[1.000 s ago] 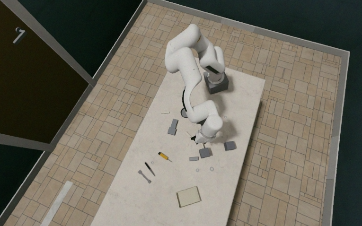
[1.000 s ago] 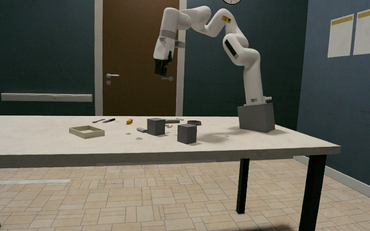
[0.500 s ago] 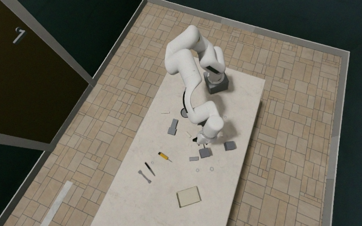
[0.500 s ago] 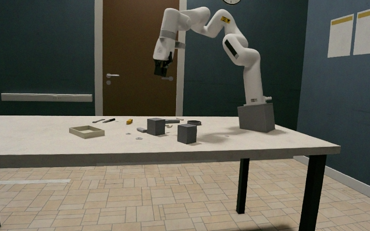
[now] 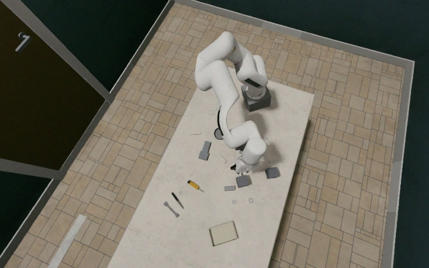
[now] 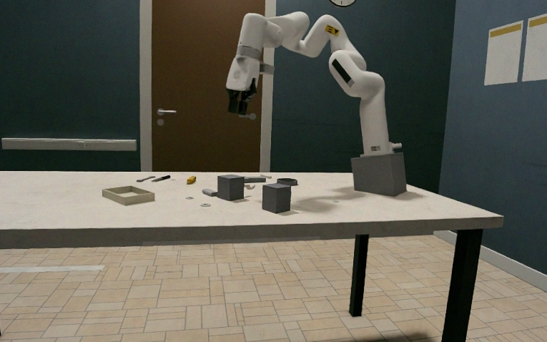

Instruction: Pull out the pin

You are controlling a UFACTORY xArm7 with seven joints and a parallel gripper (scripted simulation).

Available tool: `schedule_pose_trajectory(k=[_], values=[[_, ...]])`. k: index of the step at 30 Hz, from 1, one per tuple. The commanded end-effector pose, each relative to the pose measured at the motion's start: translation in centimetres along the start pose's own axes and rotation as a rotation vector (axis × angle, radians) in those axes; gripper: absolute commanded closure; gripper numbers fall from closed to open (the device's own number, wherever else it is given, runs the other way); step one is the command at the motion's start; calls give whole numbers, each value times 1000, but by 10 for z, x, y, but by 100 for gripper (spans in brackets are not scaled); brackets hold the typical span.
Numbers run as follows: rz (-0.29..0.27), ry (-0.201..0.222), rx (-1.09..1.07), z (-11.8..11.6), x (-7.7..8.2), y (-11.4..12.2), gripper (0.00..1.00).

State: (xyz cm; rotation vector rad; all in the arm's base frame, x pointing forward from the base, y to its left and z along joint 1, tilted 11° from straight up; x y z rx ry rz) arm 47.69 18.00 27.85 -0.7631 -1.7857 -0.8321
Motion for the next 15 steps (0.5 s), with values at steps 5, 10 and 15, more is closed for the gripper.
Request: schedule_pose_trajectory(k=[5, 10, 15], values=[[-16, 18, 29, 7, -2, 3, 55], [-21, 26, 41, 10, -3, 4, 55], [-28, 40, 60, 15, -5, 5, 55]])
Point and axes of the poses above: the point where the finger pads meet when closed, its own x axis back along the fingers, its own z axis across the jaws, y = z × x, the point moved 8 cm from there along x, back along the fingers, and after that the axes turned 7 degrees about -x, right-handed, at the moved point
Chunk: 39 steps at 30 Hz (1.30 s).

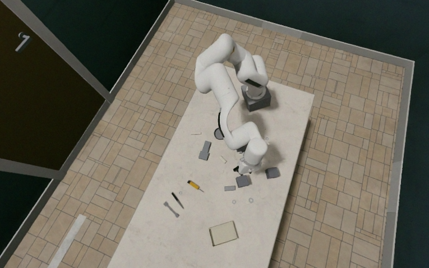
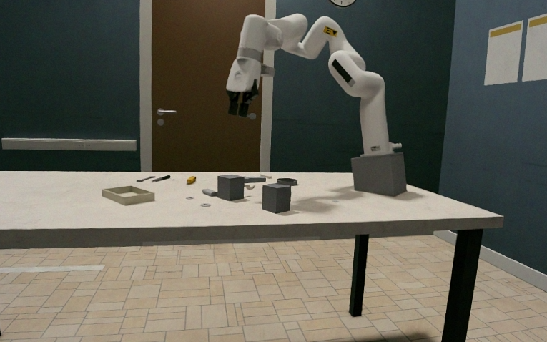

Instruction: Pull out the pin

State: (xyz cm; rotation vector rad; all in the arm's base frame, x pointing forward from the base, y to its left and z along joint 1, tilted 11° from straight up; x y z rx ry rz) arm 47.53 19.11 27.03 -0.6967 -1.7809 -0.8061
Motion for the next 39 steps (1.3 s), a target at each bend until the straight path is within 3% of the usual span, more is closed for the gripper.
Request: schedule_pose_trajectory(k=[1, 16, 39], values=[[-9, 10, 15, 4, 0, 2, 55], [-28, 55, 66, 18, -7, 5, 55], [-118, 9, 161, 30, 29, 16, 55]])
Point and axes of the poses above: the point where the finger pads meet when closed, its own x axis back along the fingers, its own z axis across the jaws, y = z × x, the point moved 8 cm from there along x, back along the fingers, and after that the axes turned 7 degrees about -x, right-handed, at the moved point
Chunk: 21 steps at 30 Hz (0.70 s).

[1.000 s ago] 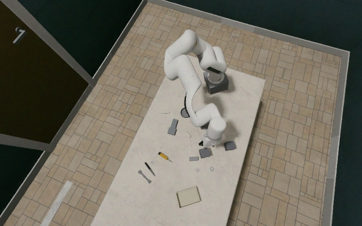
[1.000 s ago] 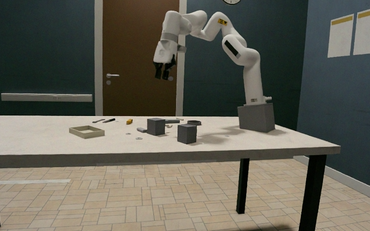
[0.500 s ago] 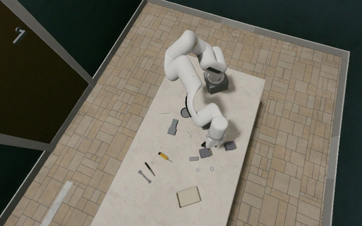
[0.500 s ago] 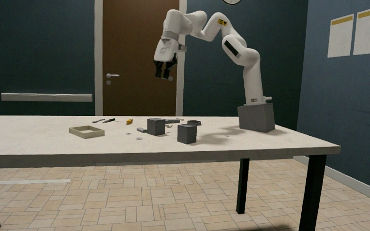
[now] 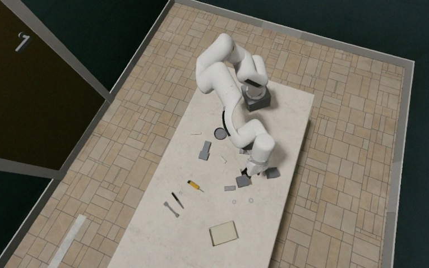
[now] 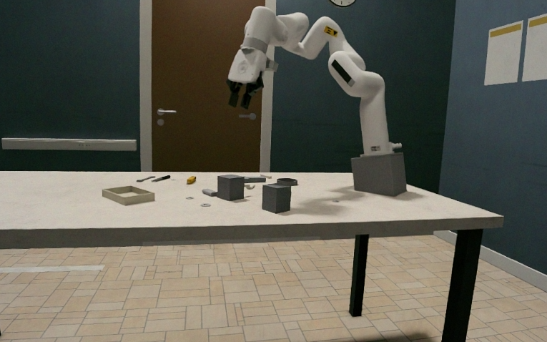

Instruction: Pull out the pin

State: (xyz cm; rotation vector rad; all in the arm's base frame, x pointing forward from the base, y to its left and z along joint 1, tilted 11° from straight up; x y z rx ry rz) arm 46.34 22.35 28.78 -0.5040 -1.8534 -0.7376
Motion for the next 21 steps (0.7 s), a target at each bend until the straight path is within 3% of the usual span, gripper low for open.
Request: schedule_pose_trajectory(k=[1, 21], values=[[-18, -9, 19, 2, 8, 4, 55], [-65, -46, 105, 16, 32, 13, 55]])
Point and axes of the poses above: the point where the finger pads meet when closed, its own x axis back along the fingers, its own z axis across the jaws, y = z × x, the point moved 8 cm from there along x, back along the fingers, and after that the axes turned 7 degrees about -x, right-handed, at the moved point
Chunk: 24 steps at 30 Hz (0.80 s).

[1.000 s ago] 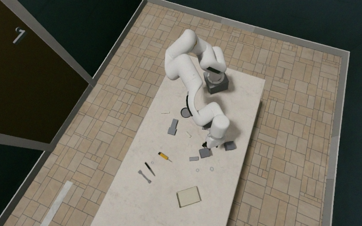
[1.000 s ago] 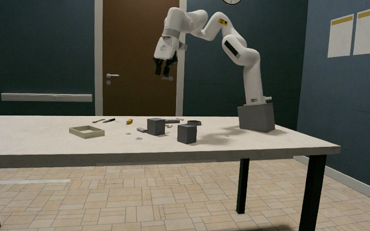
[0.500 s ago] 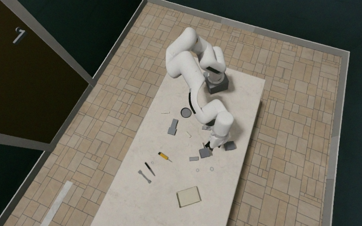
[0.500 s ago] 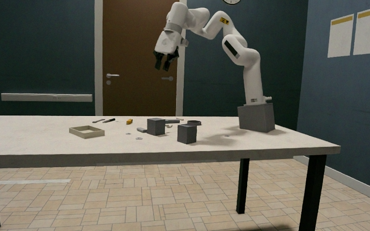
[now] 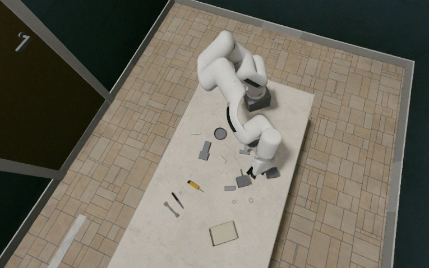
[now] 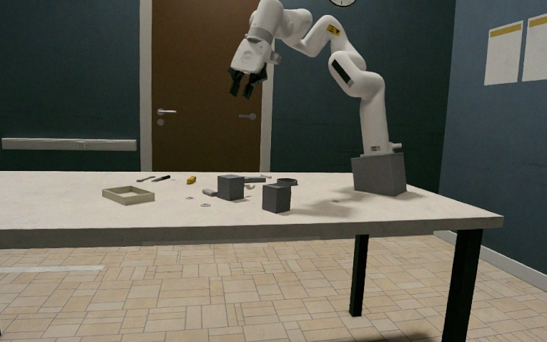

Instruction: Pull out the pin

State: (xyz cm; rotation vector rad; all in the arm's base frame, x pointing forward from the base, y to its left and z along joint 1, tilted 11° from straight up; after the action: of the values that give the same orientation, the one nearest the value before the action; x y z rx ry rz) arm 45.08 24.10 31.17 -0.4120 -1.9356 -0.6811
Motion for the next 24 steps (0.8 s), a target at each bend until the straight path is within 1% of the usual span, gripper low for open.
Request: schedule_pose_trajectory(k=[1, 3, 18, 24], values=[[-11, -8, 18, 3, 6, 3, 55], [-11, -8, 18, 3, 6, 3, 55], [-28, -31, 84, 15, 20, 8, 55], [-30, -36, 100, 18, 22, 9, 55]])
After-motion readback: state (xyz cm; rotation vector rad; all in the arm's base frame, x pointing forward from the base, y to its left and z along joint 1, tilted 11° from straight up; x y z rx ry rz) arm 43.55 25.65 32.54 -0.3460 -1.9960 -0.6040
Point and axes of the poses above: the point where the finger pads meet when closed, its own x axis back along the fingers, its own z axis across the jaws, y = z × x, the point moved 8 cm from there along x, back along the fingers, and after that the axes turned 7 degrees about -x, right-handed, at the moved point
